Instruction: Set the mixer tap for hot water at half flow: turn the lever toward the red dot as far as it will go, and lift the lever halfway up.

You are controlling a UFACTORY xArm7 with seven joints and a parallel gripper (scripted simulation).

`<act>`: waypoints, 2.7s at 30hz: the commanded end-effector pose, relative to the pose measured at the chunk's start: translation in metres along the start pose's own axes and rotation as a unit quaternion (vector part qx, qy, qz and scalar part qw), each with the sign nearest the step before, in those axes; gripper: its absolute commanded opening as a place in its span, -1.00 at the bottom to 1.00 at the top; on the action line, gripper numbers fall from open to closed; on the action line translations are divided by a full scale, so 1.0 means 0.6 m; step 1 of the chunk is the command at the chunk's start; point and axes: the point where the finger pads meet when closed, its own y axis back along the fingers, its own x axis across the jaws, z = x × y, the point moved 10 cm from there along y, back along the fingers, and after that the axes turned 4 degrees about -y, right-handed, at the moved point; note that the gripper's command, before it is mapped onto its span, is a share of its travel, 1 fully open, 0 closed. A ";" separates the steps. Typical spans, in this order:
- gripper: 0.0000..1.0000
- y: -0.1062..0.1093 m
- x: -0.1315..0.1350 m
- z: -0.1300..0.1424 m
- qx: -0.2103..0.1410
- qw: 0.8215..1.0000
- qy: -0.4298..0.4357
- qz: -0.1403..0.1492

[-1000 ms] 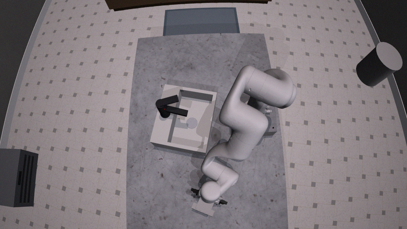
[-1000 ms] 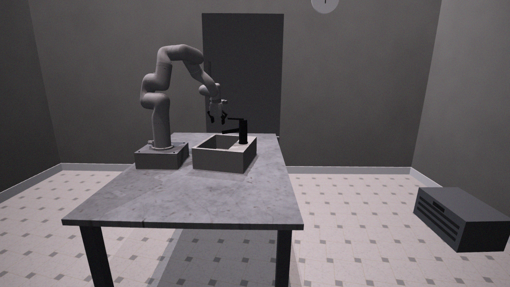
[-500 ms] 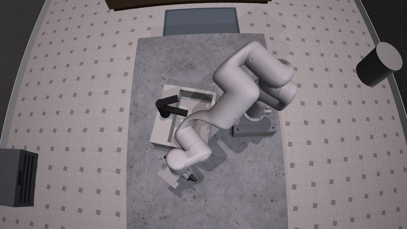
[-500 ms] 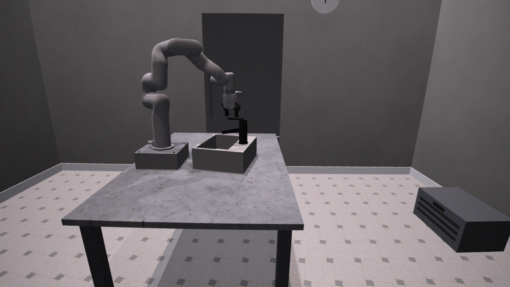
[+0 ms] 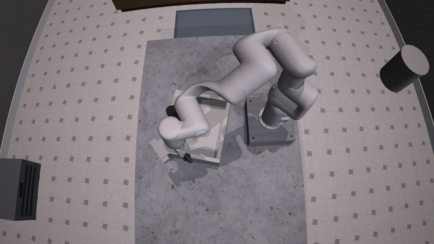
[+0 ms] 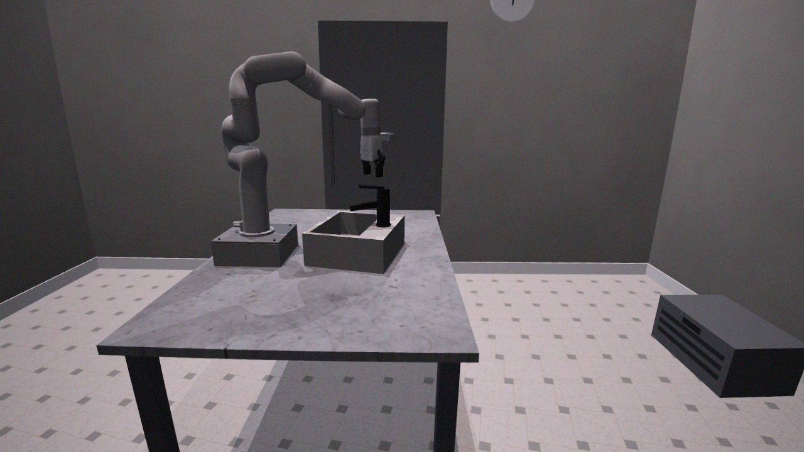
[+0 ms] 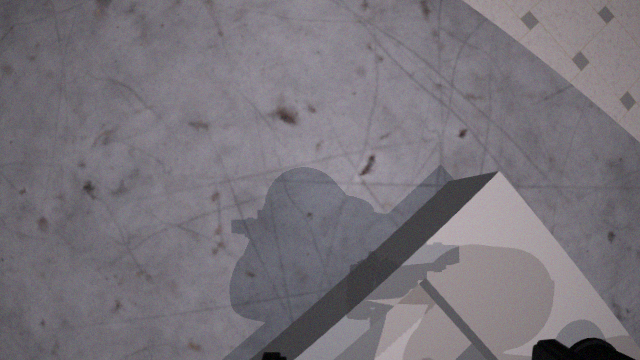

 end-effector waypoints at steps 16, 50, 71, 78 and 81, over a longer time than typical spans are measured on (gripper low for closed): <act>1.00 0.085 0.180 0.097 -0.012 0.991 -0.131 0.004; 1.00 0.125 0.264 0.180 -0.024 0.978 -0.207 0.000; -1.00 0.125 0.264 0.180 -0.024 0.978 -0.207 0.000; -1.00 0.125 0.264 0.180 -0.024 0.978 -0.207 0.000; -1.00 0.125 0.264 0.180 -0.024 0.978 -0.207 0.000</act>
